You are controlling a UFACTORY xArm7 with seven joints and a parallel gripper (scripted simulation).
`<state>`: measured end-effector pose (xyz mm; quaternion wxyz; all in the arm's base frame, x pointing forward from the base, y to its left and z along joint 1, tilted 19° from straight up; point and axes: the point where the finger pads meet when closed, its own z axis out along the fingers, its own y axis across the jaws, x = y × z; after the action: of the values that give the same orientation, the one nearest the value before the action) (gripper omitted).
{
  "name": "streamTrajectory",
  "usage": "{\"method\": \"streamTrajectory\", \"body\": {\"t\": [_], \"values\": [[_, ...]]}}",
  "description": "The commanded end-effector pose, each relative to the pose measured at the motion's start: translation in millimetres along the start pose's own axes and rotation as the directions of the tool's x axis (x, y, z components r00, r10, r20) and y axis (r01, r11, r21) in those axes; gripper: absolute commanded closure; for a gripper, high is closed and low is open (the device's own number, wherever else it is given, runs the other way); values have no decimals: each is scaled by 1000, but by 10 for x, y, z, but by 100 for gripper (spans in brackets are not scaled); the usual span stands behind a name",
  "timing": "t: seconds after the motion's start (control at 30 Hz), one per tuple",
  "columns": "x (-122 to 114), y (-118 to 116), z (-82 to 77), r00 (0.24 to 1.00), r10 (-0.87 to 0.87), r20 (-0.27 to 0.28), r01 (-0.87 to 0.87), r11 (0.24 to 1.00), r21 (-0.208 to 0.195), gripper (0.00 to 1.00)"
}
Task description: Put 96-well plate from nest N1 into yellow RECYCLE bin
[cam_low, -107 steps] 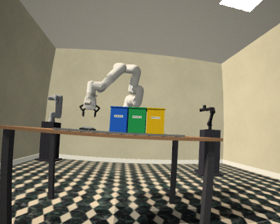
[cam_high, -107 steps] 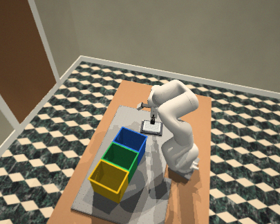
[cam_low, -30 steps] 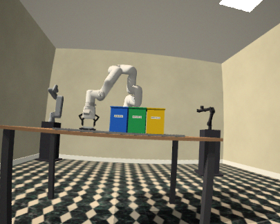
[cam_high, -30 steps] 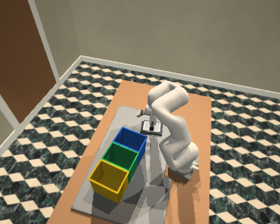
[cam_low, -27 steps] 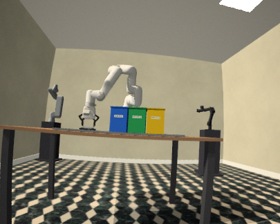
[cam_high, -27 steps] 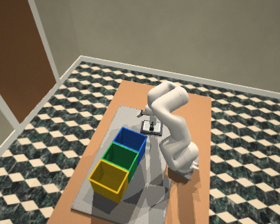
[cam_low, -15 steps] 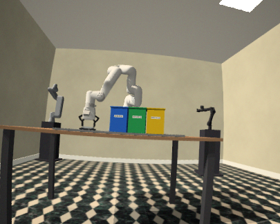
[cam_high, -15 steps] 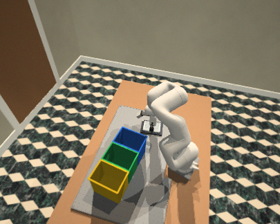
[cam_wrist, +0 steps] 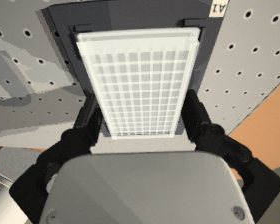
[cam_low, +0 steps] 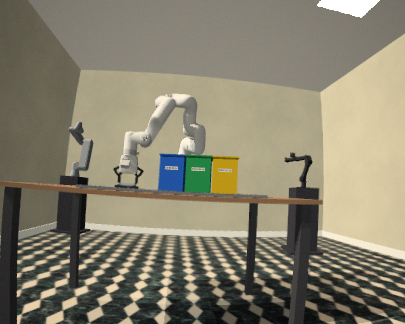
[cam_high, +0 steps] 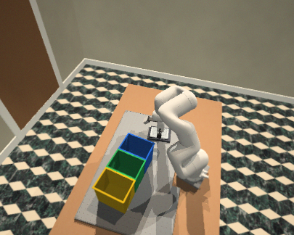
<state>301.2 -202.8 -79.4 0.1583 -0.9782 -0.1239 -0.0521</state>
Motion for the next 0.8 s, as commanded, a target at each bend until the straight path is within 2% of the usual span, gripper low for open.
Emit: {"method": "streamTrajectory", "body": {"t": [0.0,0.03,0.77], "values": [[6,15,-13,1000,0,-2,0,1000,-4,0],[6,15,-19,1000,0,-2,0,1000,-4,100],[6,14,-18,1000,0,-2,0,1000,-3,100]]}}
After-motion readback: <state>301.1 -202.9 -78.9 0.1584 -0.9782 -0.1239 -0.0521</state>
